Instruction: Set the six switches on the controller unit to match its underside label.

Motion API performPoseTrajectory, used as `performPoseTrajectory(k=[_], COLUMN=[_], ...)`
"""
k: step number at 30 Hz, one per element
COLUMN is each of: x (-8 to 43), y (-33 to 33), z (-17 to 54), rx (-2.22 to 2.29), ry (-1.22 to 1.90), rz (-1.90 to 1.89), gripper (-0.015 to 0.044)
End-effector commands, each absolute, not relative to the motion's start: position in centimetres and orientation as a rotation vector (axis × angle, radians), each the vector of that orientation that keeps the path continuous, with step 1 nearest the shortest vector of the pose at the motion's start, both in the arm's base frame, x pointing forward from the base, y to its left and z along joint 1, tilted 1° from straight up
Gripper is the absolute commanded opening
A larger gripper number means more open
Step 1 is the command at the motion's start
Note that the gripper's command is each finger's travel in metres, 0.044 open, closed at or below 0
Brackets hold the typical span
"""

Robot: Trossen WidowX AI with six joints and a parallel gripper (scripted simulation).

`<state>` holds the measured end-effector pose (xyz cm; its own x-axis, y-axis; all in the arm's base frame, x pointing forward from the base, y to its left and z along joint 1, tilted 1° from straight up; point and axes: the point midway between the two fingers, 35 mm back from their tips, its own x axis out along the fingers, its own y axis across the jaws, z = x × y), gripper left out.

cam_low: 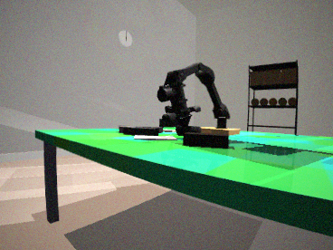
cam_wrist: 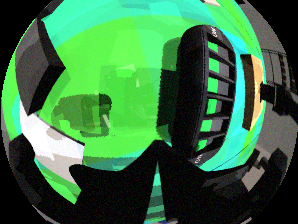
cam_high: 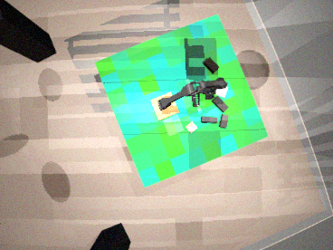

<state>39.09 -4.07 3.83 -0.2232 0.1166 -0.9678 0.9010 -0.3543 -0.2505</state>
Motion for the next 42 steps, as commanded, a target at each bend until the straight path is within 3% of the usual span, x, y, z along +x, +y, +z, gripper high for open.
performPoseTrajectory(k=[1, 42], x=[39.0, 37.9], y=[-4.1, -3.6], z=[2.7, 1.6], rx=[1.410, 1.409], ry=[1.249, 1.251], rz=[-1.655, -1.655], gripper=[0.0000, 0.0000])
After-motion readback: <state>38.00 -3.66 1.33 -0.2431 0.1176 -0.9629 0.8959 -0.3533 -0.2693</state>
